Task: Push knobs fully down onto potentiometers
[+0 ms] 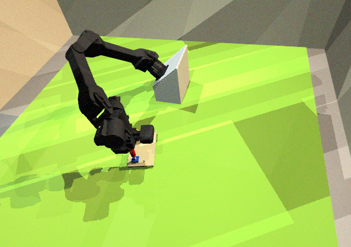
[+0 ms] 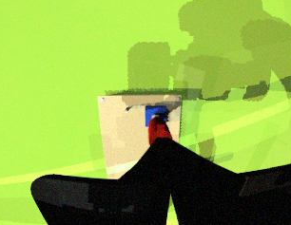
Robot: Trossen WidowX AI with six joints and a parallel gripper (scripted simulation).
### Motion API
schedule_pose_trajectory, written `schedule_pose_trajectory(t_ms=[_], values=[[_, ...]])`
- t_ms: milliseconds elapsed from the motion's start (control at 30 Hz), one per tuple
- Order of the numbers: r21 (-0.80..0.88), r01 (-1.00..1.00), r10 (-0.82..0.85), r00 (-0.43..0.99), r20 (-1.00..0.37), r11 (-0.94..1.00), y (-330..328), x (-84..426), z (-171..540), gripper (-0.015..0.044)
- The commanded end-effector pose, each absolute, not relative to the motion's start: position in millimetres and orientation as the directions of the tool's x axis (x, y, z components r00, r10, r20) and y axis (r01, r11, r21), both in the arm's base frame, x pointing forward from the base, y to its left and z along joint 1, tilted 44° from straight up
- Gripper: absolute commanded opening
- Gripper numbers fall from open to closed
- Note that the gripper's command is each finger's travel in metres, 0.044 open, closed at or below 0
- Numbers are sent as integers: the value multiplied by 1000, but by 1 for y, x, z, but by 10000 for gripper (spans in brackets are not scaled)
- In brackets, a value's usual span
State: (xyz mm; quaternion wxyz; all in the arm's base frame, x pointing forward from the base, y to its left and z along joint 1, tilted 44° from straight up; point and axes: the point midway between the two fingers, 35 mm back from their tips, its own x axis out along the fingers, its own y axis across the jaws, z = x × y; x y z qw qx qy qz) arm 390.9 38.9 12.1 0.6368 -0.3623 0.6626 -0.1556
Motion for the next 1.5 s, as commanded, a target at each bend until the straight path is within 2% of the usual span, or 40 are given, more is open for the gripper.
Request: schedule_pose_trajectory(t_ms=[0, 1467], values=[[-670, -289, -684, 69, -726, 683, 36, 390, 9, 0], [-671, -289, -684, 69, -726, 683, 34, 390, 7, 0]])
